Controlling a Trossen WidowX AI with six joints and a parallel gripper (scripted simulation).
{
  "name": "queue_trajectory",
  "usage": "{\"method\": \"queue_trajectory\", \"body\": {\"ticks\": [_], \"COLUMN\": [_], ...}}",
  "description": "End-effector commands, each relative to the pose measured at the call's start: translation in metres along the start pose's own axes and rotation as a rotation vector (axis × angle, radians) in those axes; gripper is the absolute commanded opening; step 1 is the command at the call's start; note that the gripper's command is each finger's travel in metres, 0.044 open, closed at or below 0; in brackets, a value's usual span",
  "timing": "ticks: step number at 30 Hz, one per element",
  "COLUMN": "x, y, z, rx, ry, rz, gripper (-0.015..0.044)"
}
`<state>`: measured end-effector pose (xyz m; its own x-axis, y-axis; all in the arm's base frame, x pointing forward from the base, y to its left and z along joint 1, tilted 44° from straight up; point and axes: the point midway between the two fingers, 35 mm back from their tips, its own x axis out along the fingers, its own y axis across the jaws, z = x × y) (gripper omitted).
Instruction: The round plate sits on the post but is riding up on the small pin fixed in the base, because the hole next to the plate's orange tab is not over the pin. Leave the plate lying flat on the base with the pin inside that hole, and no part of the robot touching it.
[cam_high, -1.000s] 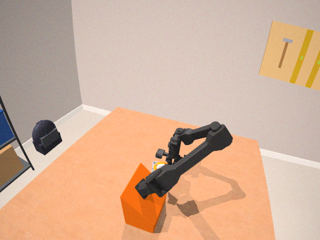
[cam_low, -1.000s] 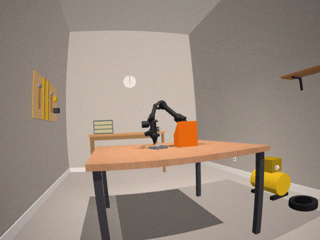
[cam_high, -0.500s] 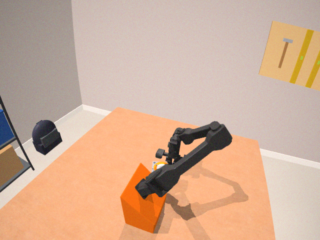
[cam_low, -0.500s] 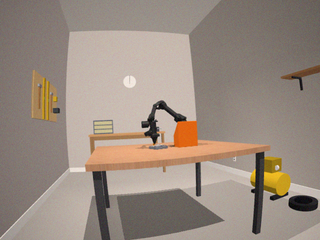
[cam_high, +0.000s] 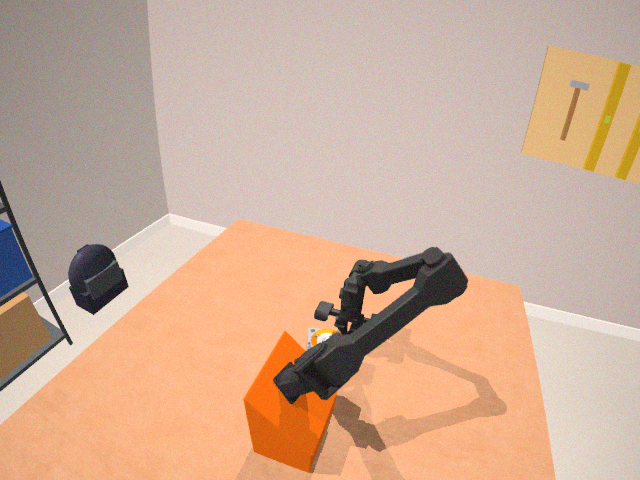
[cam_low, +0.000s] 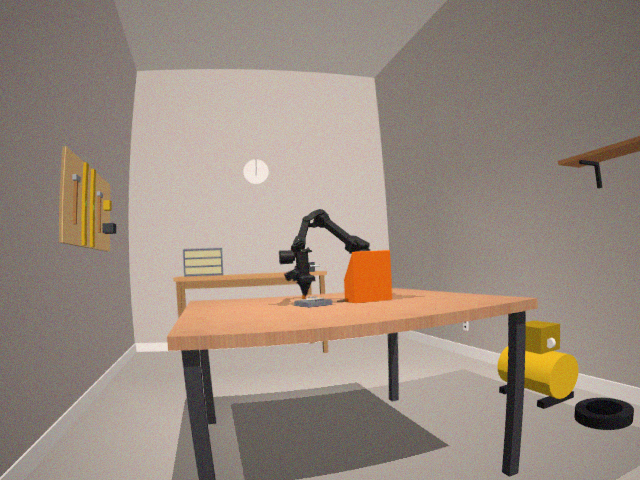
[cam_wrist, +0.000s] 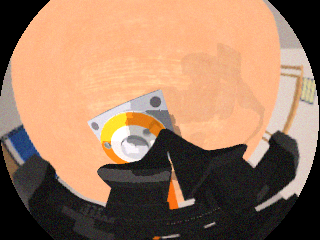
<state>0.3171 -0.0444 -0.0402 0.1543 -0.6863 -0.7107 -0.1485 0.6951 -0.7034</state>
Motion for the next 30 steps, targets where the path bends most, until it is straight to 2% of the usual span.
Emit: {"method": "queue_trajectory", "body": {"ticks": [1, 30], "x": [-0.002, -0.003], "y": [0.002, 0.021], "z": [0.010, 0.020], "rx": [0.021, 0.022], "ry": [-0.021, -0.021], "rz": [0.008, 0.008], "gripper": [0.0000, 0.0000]}}
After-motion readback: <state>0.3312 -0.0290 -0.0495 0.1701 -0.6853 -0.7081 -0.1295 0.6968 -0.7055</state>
